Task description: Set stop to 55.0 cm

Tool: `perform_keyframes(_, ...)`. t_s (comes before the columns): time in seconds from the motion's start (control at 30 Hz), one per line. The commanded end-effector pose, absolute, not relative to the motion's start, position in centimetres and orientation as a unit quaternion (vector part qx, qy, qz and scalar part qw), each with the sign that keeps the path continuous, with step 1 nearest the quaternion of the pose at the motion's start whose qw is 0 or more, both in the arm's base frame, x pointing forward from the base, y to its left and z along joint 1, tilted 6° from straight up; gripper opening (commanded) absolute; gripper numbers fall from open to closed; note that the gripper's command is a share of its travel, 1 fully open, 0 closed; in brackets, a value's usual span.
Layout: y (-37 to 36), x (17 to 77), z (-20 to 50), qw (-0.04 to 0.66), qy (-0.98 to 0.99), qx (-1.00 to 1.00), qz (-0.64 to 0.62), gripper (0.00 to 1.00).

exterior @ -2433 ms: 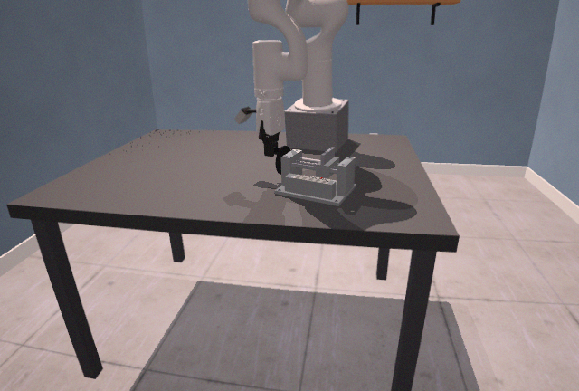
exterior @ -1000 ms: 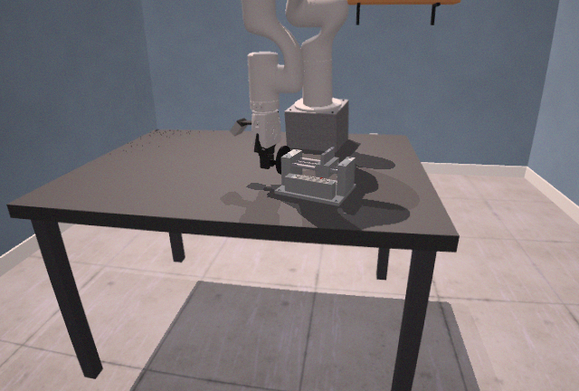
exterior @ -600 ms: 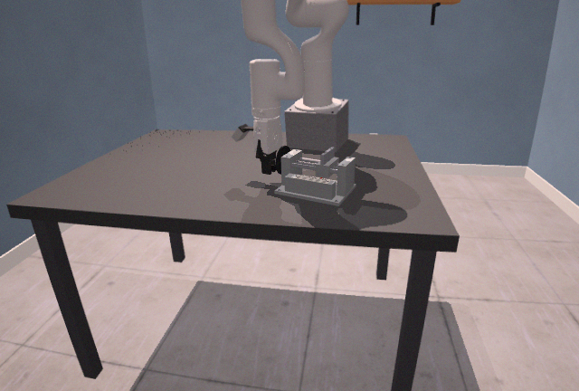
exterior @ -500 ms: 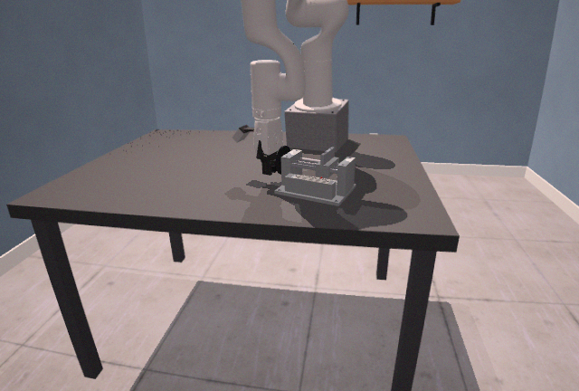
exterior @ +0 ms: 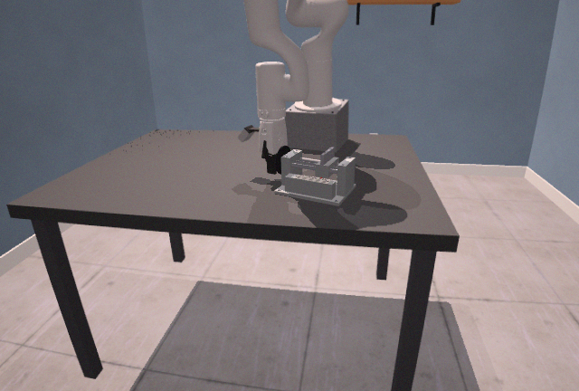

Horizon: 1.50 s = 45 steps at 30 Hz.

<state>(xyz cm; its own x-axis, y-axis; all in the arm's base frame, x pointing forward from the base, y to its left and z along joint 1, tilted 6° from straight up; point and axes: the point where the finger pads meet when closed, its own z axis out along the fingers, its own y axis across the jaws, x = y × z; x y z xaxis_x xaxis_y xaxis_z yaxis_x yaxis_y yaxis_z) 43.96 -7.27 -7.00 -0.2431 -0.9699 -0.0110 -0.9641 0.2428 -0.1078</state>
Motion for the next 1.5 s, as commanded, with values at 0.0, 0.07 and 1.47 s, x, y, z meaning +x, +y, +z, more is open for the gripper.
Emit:
perform_keyframes(0.0,-7.1,43.1,-6.8,0.038,0.787,-0.614,-0.040,0.06)
perform_keyframes(0.07,-7.0,42.8,-6.6,0.038,0.787,-0.614,-0.040,0.06)
perform_keyframes(1.47,-7.5,44.8,-0.8,0.038,0.787,-0.614,-0.040,0.06)
